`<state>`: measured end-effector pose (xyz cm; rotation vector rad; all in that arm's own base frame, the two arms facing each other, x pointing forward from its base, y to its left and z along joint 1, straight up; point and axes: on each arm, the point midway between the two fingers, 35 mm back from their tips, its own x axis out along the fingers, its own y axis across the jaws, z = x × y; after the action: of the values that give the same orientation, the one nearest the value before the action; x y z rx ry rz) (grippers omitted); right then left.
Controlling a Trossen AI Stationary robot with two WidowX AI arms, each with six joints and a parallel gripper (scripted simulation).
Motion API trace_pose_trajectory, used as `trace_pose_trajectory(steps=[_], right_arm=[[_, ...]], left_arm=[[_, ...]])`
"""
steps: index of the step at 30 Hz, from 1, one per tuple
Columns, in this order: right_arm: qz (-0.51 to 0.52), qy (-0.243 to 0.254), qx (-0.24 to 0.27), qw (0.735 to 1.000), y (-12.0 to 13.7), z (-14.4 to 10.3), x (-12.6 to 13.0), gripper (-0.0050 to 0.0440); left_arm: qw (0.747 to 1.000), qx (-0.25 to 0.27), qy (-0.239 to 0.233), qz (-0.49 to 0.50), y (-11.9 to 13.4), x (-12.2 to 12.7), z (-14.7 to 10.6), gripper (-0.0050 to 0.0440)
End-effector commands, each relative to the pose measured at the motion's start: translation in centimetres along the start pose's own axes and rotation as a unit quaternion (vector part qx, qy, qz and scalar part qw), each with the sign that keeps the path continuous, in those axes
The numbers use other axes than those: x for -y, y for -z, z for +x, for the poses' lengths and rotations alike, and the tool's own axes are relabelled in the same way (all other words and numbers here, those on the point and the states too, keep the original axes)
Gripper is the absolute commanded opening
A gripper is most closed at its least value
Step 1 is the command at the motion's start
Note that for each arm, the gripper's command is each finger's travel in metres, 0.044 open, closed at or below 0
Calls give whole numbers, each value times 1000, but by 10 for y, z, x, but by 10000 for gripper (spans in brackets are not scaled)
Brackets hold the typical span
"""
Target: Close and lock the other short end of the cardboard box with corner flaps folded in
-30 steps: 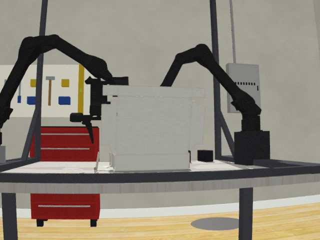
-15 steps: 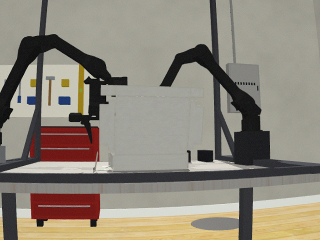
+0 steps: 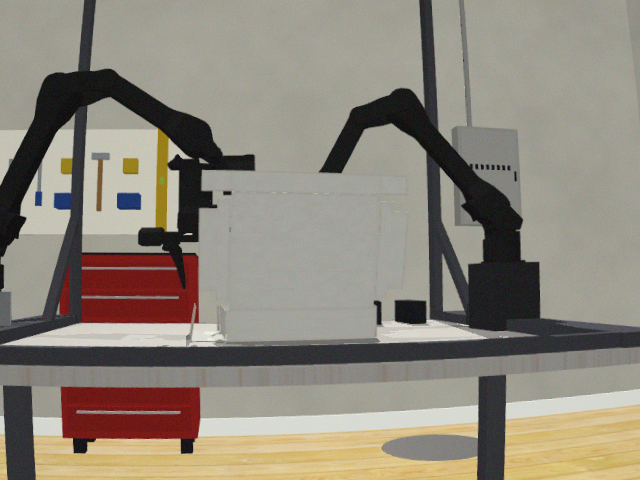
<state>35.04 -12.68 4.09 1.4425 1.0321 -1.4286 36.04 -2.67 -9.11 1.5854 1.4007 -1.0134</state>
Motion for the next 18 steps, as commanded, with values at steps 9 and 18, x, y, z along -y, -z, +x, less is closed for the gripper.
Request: trace_pose_trajectory(steps=[9, 18], right_arm=[[-2, -10, -2, 1000, 1, 11, -4, 181], [-2, -10, -2, 1000, 1, 23, -5, 181]], left_arm=[[1000, 13, 5, -4, -8, 0, 14, 97], [1000, 13, 5, -4, -8, 0, 14, 97]])
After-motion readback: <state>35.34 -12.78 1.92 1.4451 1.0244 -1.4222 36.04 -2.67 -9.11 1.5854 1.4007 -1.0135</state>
